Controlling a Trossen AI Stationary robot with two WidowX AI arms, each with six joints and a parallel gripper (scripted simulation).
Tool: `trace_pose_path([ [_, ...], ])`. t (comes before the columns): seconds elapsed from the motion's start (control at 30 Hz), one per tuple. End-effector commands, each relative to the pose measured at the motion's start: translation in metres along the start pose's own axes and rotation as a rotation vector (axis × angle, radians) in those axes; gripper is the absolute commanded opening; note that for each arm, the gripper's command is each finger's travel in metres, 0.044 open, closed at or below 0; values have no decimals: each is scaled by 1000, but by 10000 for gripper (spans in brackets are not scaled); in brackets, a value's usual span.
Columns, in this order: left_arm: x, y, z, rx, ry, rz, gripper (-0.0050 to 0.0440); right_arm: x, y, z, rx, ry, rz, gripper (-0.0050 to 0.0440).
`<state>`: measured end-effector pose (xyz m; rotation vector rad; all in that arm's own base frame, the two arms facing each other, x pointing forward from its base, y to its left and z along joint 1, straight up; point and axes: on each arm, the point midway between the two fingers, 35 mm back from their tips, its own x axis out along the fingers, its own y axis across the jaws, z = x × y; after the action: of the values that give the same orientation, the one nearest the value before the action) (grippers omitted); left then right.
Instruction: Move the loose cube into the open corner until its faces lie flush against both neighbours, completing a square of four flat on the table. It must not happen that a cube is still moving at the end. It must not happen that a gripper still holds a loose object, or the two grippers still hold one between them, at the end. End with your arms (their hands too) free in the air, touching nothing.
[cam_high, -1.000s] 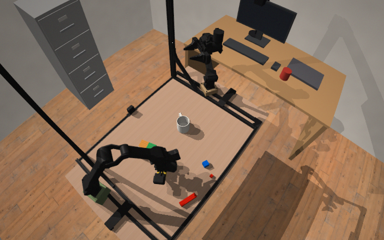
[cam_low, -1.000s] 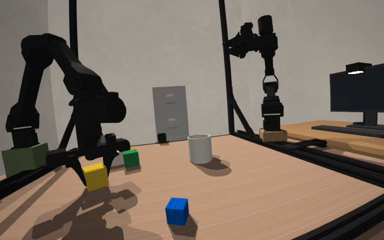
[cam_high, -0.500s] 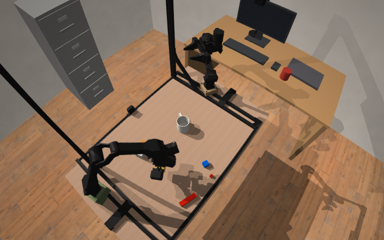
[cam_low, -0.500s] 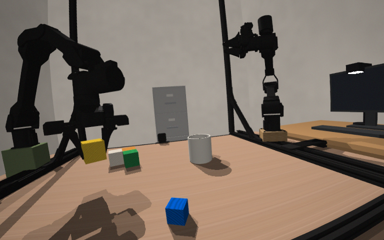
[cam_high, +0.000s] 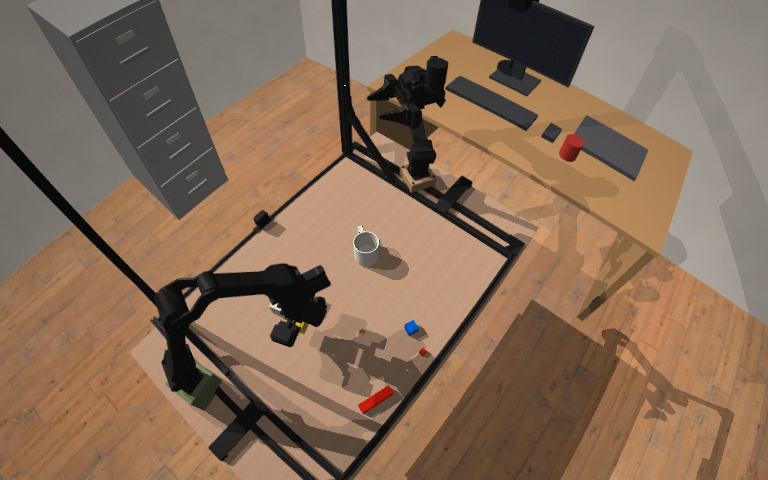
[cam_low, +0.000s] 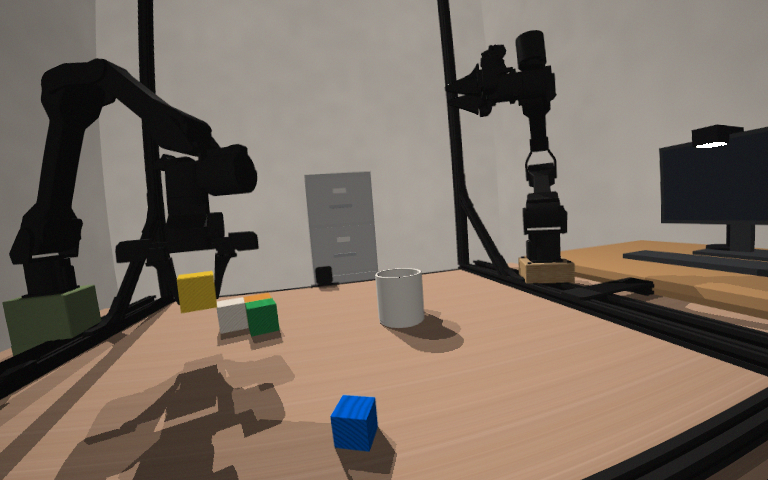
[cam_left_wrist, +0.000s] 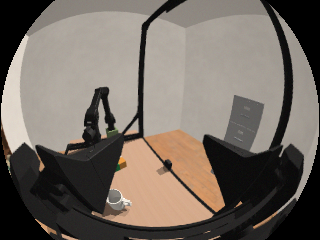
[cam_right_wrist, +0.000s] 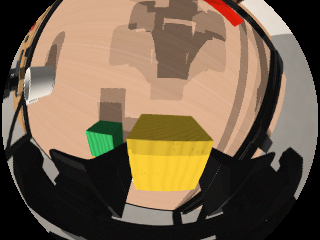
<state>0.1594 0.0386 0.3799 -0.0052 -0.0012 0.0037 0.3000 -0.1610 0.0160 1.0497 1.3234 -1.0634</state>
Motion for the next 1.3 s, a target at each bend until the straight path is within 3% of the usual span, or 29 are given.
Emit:
trace_pose_path([
  [0.0, 0, -1, 0, 5, 0, -3, 400, -7, 3, -20, 42, -11, 20, 0],
  [0.23, 0, -1, 0, 5, 0, -3, 400, -1, 3, -28, 64, -11, 20, 0],
  [0.5, 0, -1, 0, 5, 0, -3, 400, 53, 4, -28, 64, -11, 20, 0],
  [1.03, 0, -1, 0, 5, 0, -3, 400, 69, 4, -28, 64, -11, 20, 0],
  [1.17, 0, -1, 0, 5, 0, -3, 400, 69, 4, -28, 64, -11, 20, 96],
  [1.23, 0, -1, 0, 5, 0, -3, 400, 69, 4, -28, 64, -11, 20, 96],
  [1.27, 0, -1, 0, 5, 0, -3, 400, 69, 4, -28, 64, -11, 20, 120],
])
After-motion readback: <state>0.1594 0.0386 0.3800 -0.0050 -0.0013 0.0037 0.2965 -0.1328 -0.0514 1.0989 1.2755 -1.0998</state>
